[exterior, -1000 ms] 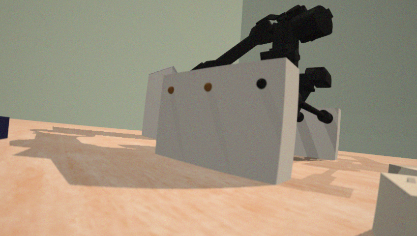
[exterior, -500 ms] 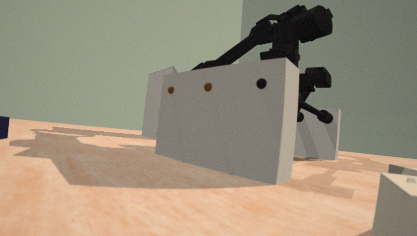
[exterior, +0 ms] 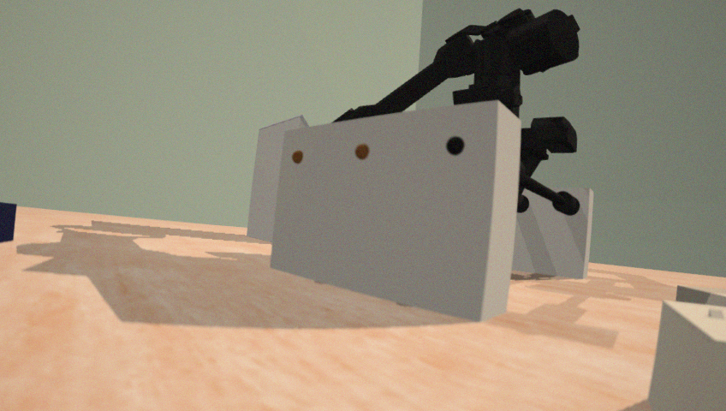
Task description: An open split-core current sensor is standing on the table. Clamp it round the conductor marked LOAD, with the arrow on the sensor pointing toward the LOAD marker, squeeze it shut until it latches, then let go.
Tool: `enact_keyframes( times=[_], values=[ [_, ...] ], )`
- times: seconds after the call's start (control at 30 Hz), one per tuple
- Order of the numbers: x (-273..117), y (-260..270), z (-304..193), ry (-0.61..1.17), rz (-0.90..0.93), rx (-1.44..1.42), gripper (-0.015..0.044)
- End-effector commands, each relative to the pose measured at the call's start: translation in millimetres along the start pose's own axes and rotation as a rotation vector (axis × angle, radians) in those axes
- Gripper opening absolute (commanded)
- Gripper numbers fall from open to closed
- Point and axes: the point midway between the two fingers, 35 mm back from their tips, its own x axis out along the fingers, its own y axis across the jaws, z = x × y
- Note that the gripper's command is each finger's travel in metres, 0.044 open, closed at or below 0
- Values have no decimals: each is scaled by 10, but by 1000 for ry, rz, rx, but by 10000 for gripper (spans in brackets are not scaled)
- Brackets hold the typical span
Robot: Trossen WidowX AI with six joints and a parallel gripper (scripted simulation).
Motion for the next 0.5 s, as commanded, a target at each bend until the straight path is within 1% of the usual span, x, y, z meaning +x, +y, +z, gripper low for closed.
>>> enact_keyframes(
  times=[0.0,0.4,0.47],
  values=[
    [-1,12,0,0,0,0,0],
    [47,10,0,0,0,0,0],
    [4,4,1,0,0,2,53]
  ],
)
